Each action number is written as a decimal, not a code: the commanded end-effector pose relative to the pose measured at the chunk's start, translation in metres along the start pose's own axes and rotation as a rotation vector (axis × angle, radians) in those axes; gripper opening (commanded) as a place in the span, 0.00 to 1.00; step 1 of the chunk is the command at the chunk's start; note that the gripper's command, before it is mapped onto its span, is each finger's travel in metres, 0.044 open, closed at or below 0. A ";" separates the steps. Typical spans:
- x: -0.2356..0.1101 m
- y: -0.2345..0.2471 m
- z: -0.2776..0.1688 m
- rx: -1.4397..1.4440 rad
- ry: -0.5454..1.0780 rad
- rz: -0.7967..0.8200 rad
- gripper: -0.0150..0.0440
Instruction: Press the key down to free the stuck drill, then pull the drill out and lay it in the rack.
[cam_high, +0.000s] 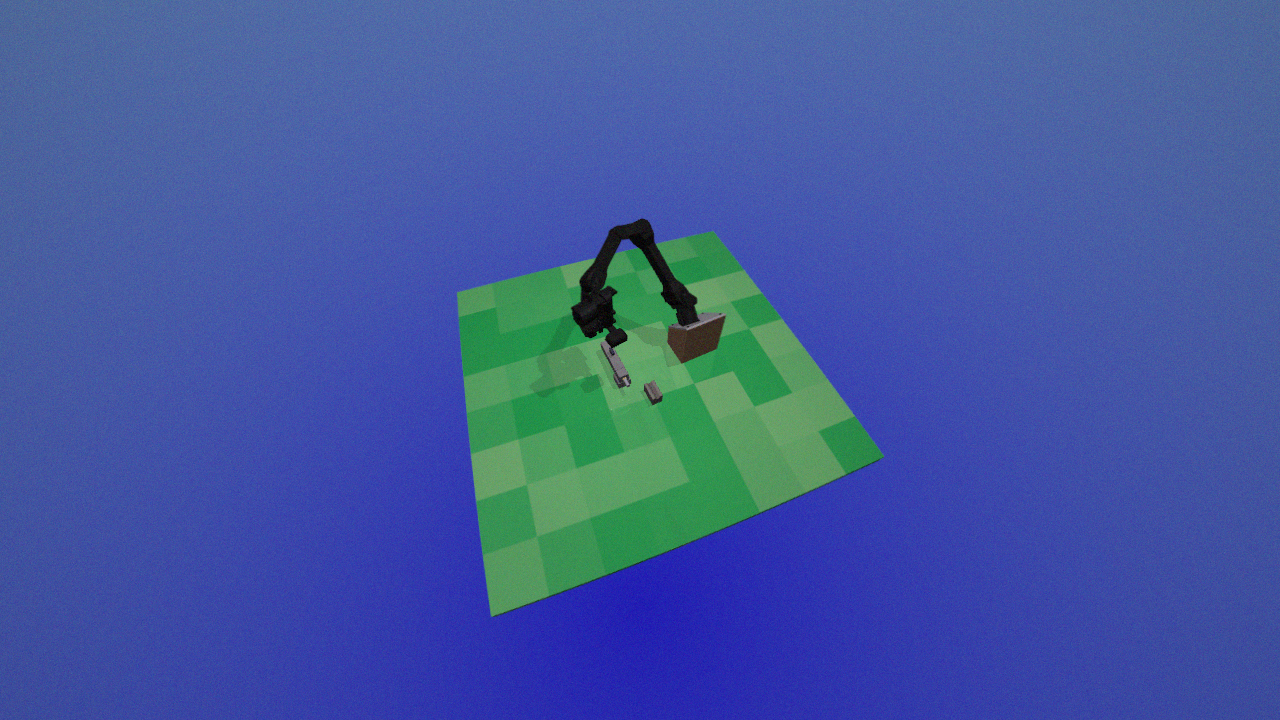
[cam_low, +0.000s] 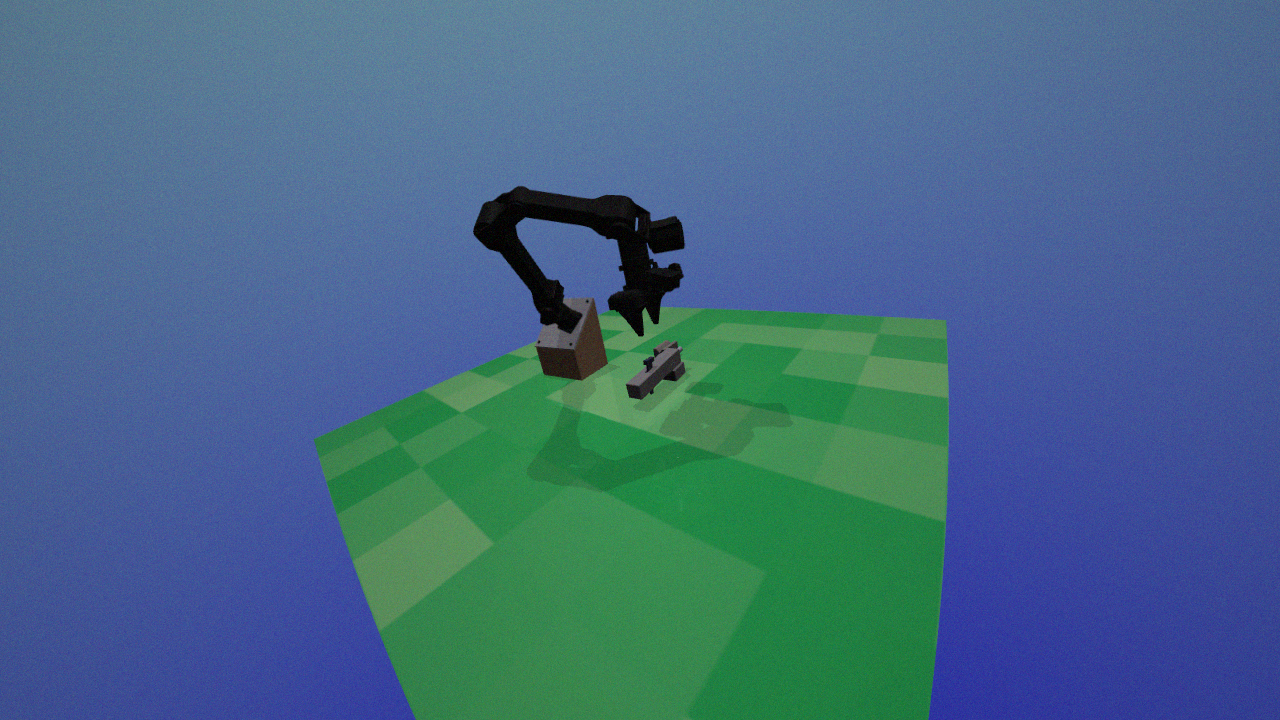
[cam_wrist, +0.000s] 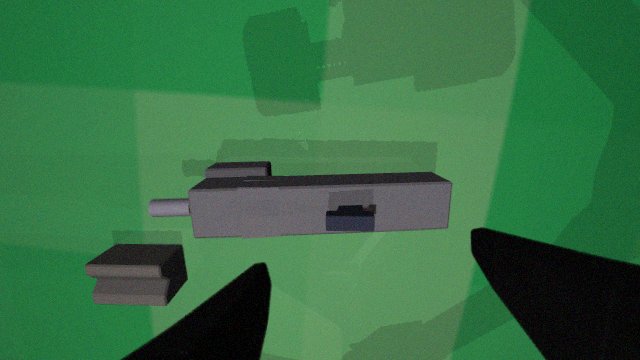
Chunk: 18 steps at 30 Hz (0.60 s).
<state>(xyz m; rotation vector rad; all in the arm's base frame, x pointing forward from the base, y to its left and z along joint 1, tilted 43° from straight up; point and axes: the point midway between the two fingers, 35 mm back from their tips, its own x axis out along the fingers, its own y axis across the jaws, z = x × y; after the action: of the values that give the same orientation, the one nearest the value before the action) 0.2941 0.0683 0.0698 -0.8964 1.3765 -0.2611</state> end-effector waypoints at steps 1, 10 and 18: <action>0.021 0.040 0.009 -0.344 0.014 0.007 1.00; 0.072 0.131 0.012 -1.216 0.016 0.020 1.00; 0.084 0.150 0.009 -1.408 0.017 0.022 1.00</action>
<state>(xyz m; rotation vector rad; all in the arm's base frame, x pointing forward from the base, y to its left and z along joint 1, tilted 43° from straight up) 0.2777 0.1161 -0.0801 -1.9167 1.4974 0.7451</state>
